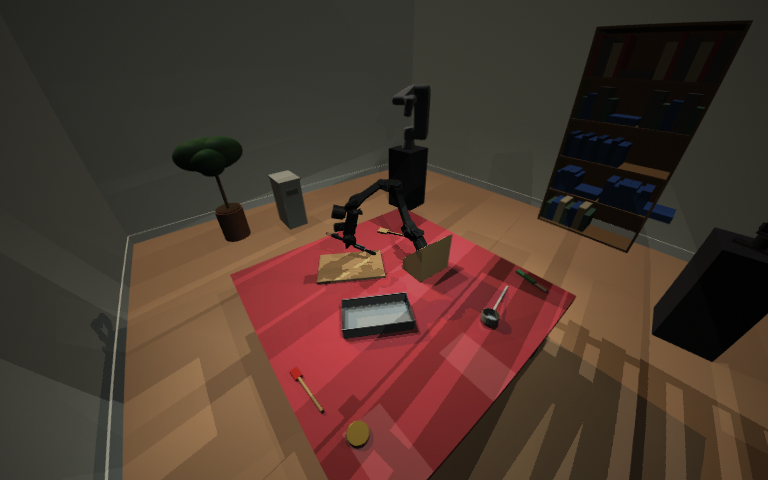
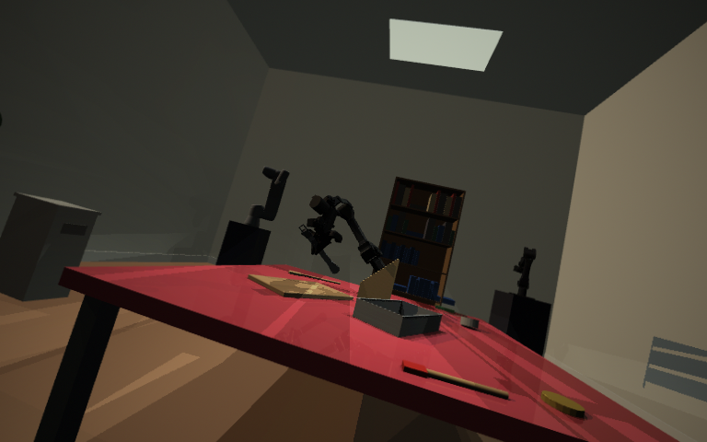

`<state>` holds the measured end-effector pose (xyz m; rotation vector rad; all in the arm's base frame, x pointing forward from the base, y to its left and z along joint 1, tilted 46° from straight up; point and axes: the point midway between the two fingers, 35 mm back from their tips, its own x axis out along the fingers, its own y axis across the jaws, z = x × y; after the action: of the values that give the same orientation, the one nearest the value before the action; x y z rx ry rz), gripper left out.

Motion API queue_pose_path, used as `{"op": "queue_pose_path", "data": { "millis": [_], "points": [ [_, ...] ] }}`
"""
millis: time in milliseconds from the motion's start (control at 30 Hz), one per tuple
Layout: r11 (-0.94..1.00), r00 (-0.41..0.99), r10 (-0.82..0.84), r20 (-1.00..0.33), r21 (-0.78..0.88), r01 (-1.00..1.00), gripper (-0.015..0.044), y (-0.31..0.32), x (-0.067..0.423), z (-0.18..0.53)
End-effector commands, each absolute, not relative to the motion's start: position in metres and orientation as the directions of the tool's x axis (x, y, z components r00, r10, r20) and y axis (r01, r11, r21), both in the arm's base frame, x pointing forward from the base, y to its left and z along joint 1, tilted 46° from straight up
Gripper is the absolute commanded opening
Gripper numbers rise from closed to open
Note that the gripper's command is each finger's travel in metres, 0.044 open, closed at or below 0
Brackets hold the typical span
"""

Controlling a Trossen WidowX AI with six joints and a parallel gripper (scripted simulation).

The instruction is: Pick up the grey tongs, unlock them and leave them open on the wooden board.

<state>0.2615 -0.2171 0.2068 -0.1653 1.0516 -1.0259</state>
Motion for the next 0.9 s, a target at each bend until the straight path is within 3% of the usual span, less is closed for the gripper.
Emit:
{"op": "queue_pose_path", "data": {
  "millis": [0,533,867],
  "points": [
    [0.535,0.059,-0.755,-0.653,-0.562,0.630,-0.0150,-0.217,0.263,0.213],
    [0.470,-0.156,-0.707,-0.690,-0.623,0.625,-0.0150,-0.217,0.255,0.225],
    [0.467,-0.165,-0.705,-0.690,-0.627,0.624,-0.0150,-0.217,0.254,0.226]
  ]
}}
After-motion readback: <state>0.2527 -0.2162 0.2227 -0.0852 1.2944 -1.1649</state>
